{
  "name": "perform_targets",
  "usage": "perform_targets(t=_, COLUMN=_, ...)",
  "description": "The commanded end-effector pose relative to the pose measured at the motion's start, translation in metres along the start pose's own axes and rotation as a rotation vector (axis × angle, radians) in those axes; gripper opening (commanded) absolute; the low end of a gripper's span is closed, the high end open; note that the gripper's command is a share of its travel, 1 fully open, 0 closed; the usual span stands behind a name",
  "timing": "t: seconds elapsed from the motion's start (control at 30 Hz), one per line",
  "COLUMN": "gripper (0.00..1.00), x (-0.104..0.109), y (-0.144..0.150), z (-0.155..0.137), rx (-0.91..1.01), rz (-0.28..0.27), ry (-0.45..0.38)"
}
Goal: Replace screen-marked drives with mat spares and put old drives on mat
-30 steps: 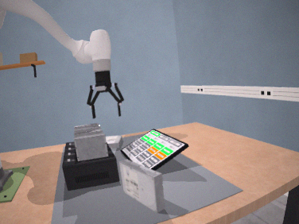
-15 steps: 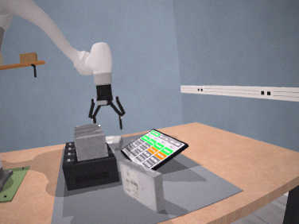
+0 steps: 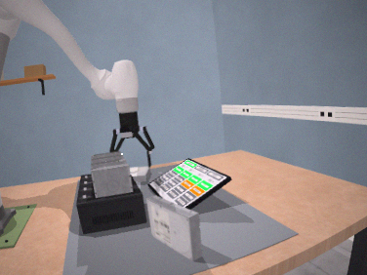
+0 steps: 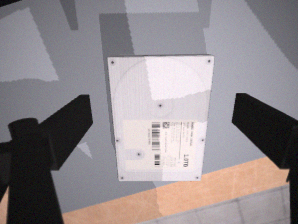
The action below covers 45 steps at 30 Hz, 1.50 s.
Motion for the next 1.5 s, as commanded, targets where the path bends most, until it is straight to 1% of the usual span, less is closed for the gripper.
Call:
perform_targets(t=0.0, gripper=0.89, x=-0.001, y=0.0, z=0.0, rx=0.0, rz=0.001, ry=-0.001)
perform_targets(t=0.87, gripper=0.89, x=-0.002, y=0.0, z=0.0, rx=0.0, rz=0.001, ry=-0.001)
perform_targets(t=1.13, gripper=0.89, x=-0.005, y=0.0, z=0.0, rx=0.0, rz=0.001, ry=-0.001)
perform_targets(t=1.47, gripper=0.89, x=-0.015, y=0.0, z=0.0, rx=0.0, rz=0.001, ry=-0.001)
Point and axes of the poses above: the point where the finger pads meet when closed, its own x axis back along the fingers, its own y axis across the jaws, z = x × y, the point moved 2 cm from there along x, back along the fingers, and after that the axes turned 3 degrees about -x, right-handed, at the moved point
